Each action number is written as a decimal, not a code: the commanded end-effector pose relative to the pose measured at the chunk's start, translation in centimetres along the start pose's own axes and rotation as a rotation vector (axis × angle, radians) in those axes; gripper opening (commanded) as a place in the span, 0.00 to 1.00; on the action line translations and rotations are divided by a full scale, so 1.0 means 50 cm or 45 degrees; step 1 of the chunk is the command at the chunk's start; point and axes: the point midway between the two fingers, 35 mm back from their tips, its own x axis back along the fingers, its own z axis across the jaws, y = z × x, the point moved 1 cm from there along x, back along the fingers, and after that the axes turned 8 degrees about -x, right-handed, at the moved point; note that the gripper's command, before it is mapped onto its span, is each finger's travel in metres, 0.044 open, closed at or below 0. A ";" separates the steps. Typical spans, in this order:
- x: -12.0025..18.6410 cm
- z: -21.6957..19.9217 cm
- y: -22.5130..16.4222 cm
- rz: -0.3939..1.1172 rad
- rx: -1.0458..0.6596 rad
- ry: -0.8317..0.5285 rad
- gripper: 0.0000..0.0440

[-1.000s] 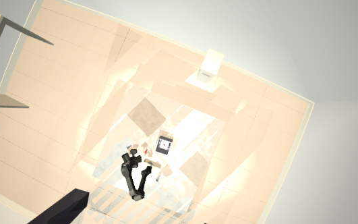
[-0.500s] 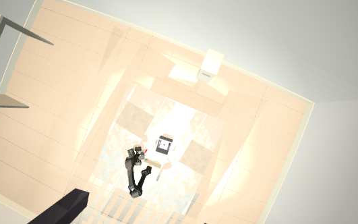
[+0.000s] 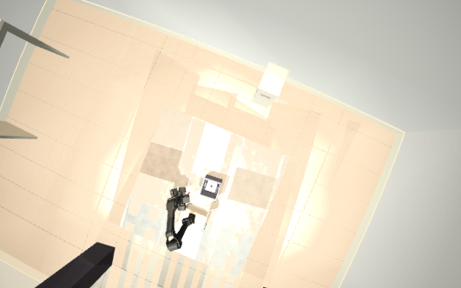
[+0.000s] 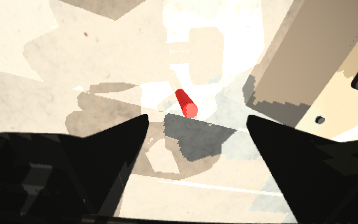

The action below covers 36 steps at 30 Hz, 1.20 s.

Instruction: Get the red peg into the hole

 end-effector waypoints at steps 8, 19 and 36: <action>-0.068 -0.002 0.015 -0.030 -0.050 -0.005 0.92; -0.112 0.016 0.010 -0.019 -0.063 0.017 0.51; -0.093 0.059 -0.003 0.045 -0.034 0.116 0.00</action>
